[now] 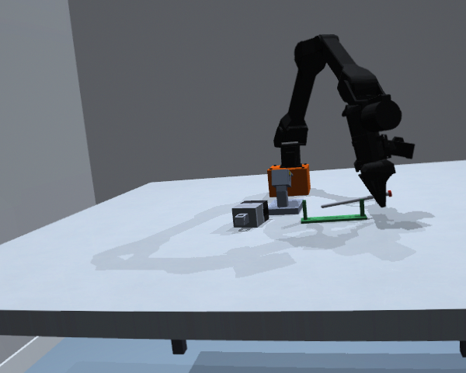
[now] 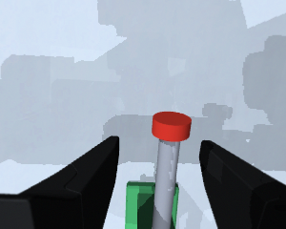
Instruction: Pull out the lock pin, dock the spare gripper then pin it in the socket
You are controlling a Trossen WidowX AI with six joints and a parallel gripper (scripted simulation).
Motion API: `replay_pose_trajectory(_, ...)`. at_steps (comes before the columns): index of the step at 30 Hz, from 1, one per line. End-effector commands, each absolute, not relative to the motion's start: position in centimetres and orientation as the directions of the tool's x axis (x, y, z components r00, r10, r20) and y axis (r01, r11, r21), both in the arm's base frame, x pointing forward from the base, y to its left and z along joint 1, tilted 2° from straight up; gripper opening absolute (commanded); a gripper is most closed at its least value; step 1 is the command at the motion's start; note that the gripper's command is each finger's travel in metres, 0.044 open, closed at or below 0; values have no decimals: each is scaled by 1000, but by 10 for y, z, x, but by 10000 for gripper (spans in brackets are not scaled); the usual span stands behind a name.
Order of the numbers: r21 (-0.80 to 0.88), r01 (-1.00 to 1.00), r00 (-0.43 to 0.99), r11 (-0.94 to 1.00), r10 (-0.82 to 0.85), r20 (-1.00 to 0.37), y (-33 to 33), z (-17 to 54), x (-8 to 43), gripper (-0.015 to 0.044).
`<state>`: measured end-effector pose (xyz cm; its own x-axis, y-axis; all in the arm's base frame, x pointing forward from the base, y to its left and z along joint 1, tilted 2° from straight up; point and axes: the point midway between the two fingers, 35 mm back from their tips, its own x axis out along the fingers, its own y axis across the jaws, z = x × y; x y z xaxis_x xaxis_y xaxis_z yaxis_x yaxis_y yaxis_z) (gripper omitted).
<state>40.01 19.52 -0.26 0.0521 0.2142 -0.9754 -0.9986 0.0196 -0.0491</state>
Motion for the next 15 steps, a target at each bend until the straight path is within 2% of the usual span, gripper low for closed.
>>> replay_pose_trajectory(1, -52, -998, 55, 20, 216, -975, 195, 8, 400, 200)
replay_pose_trajectory(15, -37, -999, 41, 20, 209, -977, 193, 39, 398, 200)
